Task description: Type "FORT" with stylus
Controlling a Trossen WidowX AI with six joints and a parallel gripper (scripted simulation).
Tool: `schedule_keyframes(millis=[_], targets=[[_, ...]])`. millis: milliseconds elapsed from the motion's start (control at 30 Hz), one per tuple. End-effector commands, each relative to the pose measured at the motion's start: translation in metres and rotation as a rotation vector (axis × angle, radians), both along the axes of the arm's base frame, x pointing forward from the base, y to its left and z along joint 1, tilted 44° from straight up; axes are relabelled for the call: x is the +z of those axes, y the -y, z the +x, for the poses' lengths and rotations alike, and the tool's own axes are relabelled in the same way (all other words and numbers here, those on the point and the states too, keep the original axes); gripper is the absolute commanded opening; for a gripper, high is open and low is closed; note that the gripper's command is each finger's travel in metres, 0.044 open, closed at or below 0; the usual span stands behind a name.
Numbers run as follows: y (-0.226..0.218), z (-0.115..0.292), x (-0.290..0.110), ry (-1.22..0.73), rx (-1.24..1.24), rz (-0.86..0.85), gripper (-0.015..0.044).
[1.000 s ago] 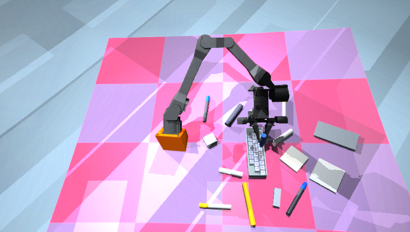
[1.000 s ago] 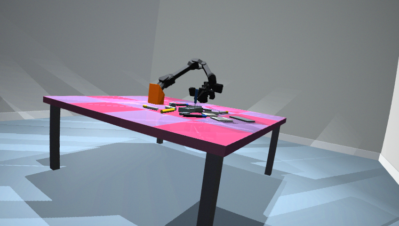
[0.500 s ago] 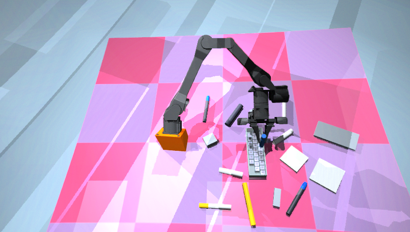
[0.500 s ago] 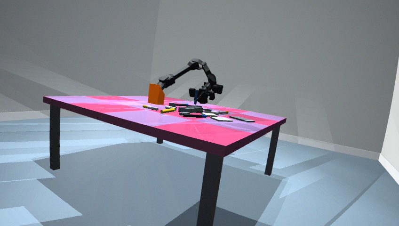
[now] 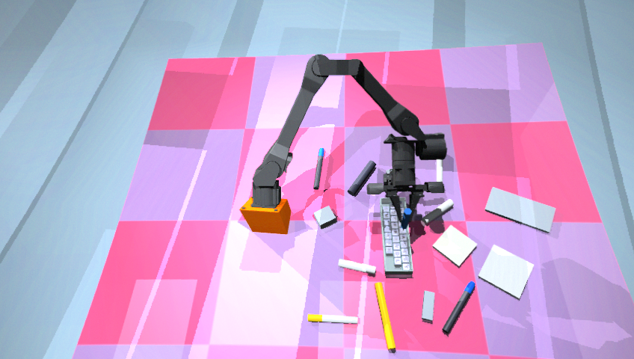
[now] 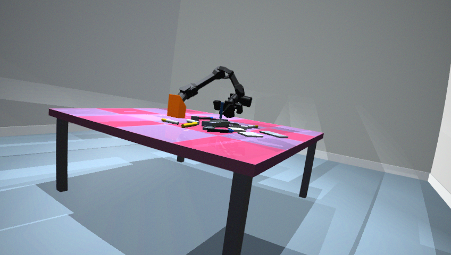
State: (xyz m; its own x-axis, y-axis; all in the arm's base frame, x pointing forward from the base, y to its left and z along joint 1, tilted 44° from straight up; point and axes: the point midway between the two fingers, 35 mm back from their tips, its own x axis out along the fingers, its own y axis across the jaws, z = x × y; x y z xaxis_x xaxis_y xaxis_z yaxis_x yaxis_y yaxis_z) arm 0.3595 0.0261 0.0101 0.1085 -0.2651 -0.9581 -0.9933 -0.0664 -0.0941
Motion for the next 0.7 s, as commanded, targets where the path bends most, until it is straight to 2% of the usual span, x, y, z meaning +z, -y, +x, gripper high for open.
schedule_keyframes(millis=[0,667], targets=[[-0.0012,-0.0005,-0.0032,-0.003,-0.002,-0.004,0.0081],[-0.0039,-0.0005,-0.0059,-0.003,-0.002,-0.004,0.0081]])
